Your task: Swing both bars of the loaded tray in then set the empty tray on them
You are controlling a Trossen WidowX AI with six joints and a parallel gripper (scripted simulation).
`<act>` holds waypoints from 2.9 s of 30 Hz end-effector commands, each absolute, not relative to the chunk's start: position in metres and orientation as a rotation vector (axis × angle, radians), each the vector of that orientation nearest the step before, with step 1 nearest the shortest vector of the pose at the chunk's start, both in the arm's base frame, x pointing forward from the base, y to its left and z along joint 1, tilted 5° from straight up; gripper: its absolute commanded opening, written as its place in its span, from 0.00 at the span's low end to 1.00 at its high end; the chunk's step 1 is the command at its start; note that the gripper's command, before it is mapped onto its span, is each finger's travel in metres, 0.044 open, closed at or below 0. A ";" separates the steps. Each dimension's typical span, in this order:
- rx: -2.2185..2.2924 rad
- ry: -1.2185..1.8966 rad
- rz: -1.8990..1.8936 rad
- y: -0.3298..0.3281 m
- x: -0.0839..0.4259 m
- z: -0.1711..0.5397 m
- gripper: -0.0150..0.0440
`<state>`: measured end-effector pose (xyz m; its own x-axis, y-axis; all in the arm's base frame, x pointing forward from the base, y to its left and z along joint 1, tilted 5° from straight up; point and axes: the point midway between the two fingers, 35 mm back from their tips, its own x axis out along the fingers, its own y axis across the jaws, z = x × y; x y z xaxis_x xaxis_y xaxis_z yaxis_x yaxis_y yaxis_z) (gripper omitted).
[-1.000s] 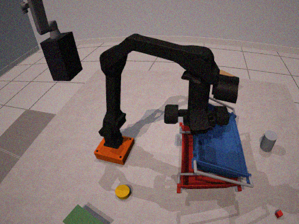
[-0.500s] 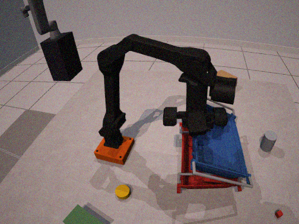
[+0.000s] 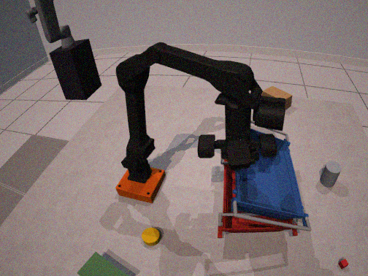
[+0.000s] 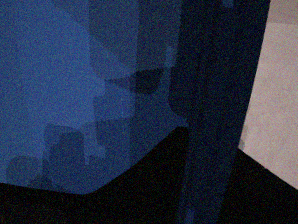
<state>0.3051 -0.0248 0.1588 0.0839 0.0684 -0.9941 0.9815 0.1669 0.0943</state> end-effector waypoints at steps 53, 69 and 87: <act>1.162 1.270 -0.996 -0.024 0.288 0.113 0.25; 1.161 1.270 -0.996 -0.024 0.286 0.100 0.25; 1.161 1.270 -0.996 -0.024 0.286 0.100 0.45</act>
